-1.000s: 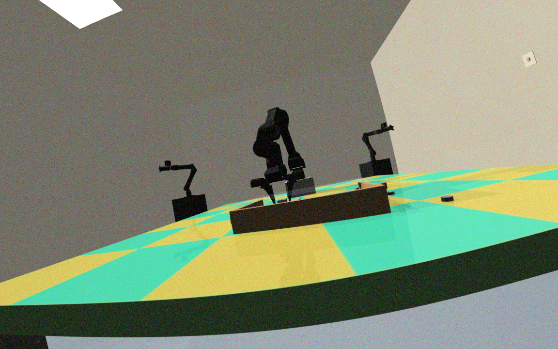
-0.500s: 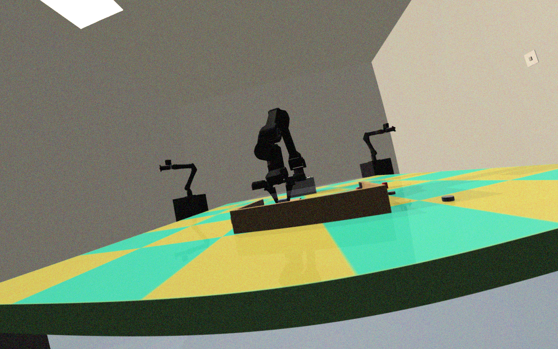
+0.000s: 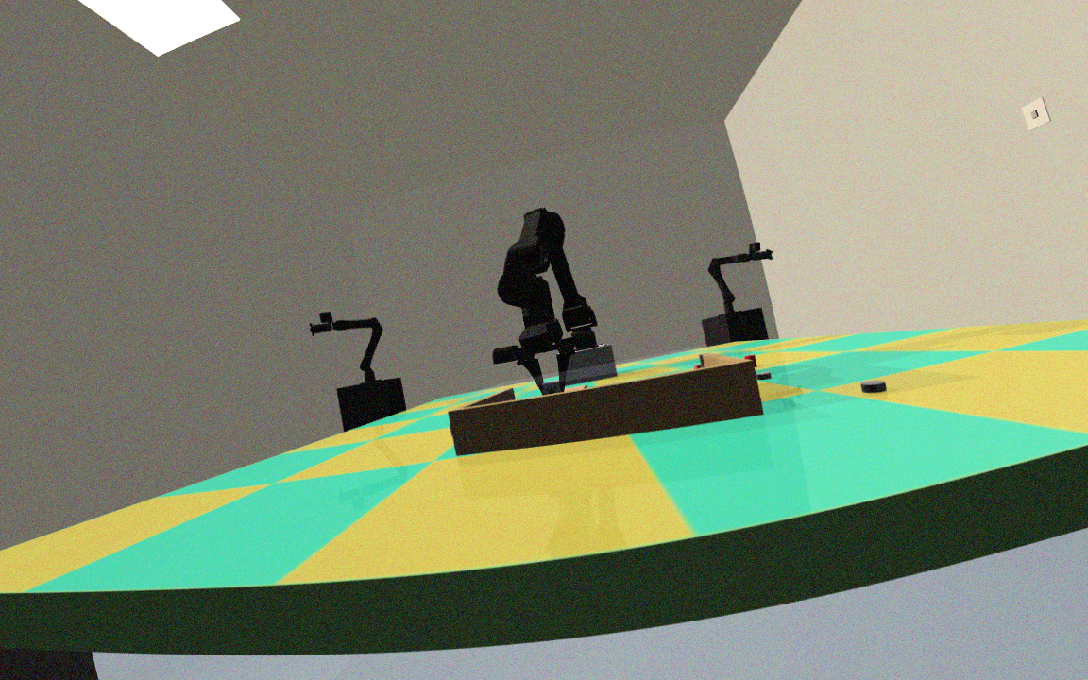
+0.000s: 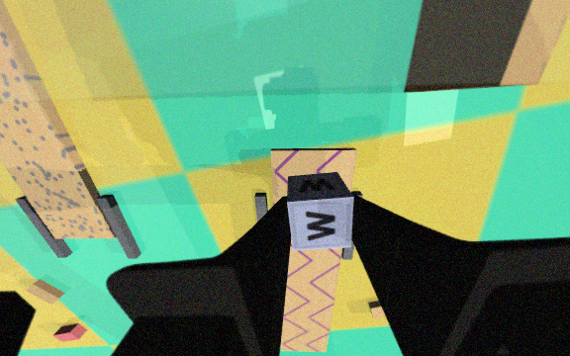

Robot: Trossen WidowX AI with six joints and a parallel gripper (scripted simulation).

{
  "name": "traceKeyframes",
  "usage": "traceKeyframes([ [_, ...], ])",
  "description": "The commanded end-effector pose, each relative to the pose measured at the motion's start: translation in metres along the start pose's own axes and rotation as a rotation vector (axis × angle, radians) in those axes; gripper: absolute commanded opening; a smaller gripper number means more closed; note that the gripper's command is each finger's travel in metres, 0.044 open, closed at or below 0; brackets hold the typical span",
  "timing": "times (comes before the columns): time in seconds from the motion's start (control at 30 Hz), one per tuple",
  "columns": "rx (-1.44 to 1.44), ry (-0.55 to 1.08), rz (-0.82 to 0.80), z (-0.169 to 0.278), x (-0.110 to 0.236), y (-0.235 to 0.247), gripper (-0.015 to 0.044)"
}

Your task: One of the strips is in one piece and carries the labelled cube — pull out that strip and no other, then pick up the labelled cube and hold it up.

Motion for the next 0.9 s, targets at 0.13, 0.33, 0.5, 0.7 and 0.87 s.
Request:
traceKeyframes([
  [0.13,-0.003,0.006,-0.002,0.030,0.021,0.006,0.0000],
  [0.33,-0.004,0.007,-0.003,0.048,0.031,0.009,0.0000],
  [0.5,-0.004,0.008,-0.003,0.053,0.031,0.010,0.0000],
  [0.7,-0.004,0.009,-0.004,0.074,0.032,0.014,0.0000],
  [0.87,-0.004,0.011,-0.004,0.092,0.031,0.017,0.0000],
])
Point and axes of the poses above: the point midway between the two fingers, 35 mm back from their tips, its own x axis back along the fingers, its own y axis across the jaws, z = x × y, the point moved 1 cm from there along x, back along the fingers, and after that the axes turned 3 degrees about x, right-handed, at the moved point
